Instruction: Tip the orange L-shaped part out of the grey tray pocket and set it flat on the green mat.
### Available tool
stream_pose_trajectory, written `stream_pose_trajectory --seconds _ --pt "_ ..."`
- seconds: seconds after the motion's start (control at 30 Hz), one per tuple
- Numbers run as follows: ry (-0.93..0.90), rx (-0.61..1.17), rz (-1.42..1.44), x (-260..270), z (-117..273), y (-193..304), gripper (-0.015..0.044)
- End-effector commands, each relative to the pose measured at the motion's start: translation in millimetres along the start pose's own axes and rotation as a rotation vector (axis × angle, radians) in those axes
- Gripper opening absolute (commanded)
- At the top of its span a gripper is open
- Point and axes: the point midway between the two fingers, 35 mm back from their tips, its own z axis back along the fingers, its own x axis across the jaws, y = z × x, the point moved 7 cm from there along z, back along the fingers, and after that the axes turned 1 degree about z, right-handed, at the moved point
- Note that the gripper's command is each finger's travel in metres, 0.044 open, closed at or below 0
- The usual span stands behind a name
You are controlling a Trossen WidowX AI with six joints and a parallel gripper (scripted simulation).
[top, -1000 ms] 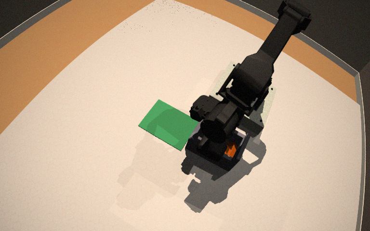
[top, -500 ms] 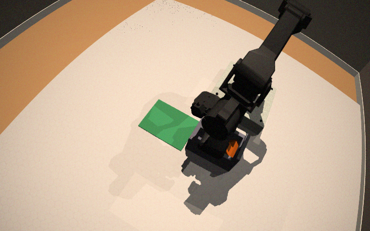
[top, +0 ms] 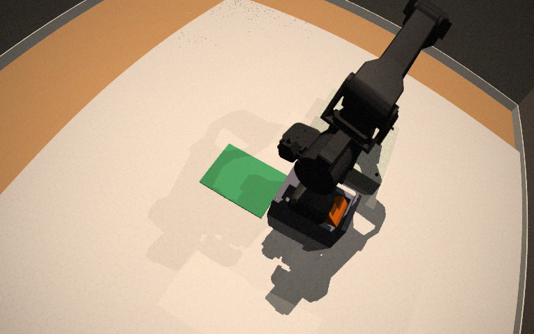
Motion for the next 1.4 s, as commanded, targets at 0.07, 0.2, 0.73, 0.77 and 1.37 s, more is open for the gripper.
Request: stream_pose_trajectory --seconds 0.07,0.2,0.73,0.77,1.37 --pt "-0.01 0.005 0.003 0 13 1 0.0" --pt "-0.009 0.005 0.003 -1 19 1 0.0" --pt "-0.009 0.005 0.003 -1 44 1 0.0" --pt "-0.009 0.005 0.003 -1 46 0 0.0" --pt "-0.009 0.002 0.003 -3 47 -26 0.0"
